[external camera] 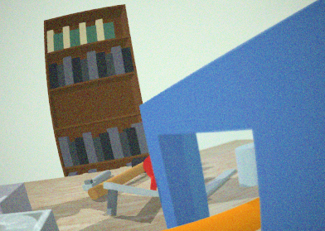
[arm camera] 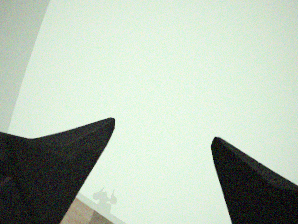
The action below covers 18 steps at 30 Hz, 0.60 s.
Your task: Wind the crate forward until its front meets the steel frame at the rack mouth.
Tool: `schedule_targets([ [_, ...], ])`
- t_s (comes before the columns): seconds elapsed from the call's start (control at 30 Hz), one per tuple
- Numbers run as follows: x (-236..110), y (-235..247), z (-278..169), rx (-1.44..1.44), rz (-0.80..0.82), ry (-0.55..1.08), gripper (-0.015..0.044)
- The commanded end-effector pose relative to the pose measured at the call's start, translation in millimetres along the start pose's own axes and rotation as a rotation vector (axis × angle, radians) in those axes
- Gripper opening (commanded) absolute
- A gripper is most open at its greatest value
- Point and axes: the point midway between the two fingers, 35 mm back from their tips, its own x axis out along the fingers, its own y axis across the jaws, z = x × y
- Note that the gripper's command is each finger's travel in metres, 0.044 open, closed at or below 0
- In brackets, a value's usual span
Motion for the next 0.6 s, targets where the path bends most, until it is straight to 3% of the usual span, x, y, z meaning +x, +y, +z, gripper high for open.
schedule_targets([
  [0.0,0.5,1.4,0.2,-0.003,0.004,0.0,0.0426],
  [0.13,11.6,35.4,3.4,-0.076,0.098,0.004,0.044],
  [0.33,28.5,139.8,-0.5,-0.264,0.391,0.023,0.044],
  [0.57,19.3,243.8,-15.3,-0.376,0.701,0.052,0.044],
])
